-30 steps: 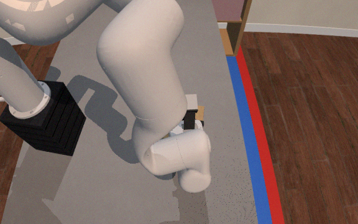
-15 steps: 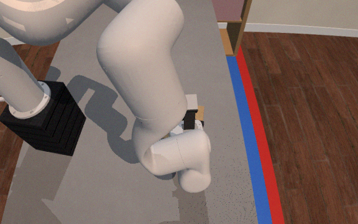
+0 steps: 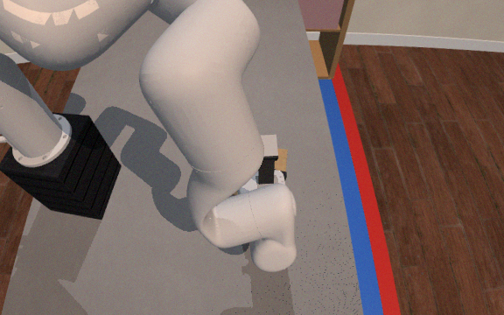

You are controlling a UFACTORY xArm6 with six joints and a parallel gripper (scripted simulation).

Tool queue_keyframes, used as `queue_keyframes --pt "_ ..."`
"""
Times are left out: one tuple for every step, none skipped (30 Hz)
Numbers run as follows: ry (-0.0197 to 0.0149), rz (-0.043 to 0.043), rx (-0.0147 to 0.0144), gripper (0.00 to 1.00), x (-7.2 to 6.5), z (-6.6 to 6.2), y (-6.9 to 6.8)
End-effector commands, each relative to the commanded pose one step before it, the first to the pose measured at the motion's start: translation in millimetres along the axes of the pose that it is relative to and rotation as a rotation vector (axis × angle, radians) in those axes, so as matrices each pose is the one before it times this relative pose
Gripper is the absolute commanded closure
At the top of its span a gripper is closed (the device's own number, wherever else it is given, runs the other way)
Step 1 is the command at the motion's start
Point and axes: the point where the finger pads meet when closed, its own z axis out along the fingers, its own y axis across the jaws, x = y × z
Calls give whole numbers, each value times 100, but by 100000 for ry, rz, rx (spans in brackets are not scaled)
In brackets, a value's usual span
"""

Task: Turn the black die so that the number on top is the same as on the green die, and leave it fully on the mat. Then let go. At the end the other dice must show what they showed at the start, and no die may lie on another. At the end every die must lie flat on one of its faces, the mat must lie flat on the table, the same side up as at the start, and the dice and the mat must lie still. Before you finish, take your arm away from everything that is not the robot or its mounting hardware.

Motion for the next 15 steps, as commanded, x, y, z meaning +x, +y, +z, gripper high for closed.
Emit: queue_keyframes --pt "-122 -306 -155 85 -108 -17 159" --pt "0 0 0 85 -40 21 0" --pt "0 0 0 85 -33 18 0" --pt "0 0 0 85 -26 14 0" --pt "0 0 0 85 -19 10 0" --pt "0 0 0 85 -13 7 0" --pt "0 0 0 85 -7 4 0" --pt "0 0 0 85 -3 1 0" --pt "0 0 0 85 0 0 0" --pt "0 0 0 85 0 0 0" --pt "0 0 0 85 0 0 0" --pt "0 0 0 85 0 0 0" --pt "0 0 0 85 0 0 0" --pt "0 0 0 85 0 0 0" --pt "0 0 0 85 0 0 0"
